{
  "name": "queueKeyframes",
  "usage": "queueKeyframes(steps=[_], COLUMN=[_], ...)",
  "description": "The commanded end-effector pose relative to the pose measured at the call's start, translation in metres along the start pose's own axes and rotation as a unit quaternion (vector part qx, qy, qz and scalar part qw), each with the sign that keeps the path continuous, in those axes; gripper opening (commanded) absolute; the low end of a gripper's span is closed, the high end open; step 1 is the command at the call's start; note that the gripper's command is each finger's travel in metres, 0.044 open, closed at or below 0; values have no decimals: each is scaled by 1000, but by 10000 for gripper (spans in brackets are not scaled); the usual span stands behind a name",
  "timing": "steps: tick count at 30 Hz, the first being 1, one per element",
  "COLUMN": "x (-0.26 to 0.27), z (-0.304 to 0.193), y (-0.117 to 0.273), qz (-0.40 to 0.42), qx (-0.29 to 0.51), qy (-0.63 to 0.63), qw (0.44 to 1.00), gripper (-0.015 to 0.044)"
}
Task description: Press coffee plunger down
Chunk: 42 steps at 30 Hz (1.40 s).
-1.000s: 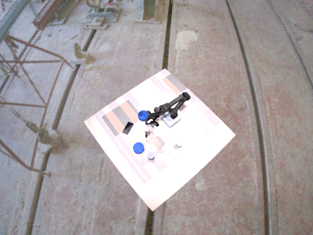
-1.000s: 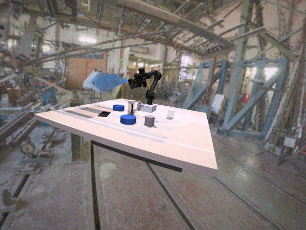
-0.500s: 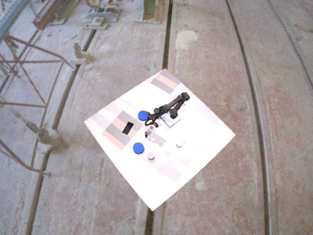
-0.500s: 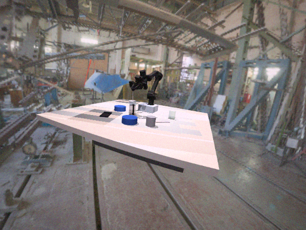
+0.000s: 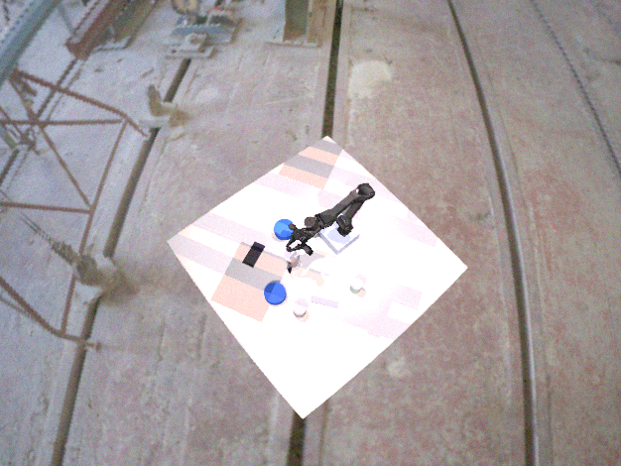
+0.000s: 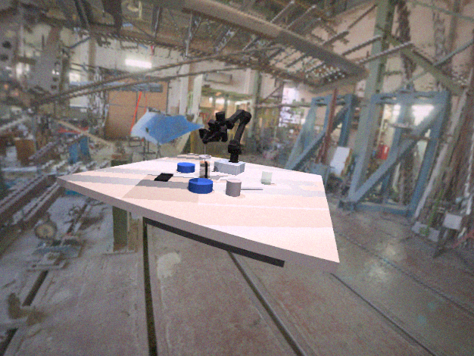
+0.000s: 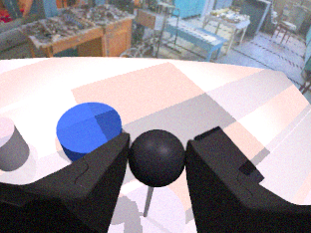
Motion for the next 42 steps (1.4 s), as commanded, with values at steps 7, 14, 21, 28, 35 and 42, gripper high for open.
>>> queueKeyframes(steps=[7, 14, 21, 28, 35, 42], x=[8, 9, 9, 9, 8, 8], z=[-39, -46, -44, -42, -39, -37], y=[-16, -24, -31, -35, -37, -39], qz=[7, 7, 7, 7, 7, 7], qx=[44, 44, 43, 43, 43, 43], qy=[-1, -1, -1, -1, -1, -1], qw=[999, 999, 999, 999, 999, 999], gripper=[117, 117, 117, 117, 117, 117])
Point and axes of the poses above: the point midway between the two fingers, 35 mm back from their tips, its own y axis back along the fingers, its own x axis across the jaws, z = x × y, the point moved 5 cm from there along y, back along the fingers, and after that the axes turned 11 degrees about y, right-handed, at the moved point
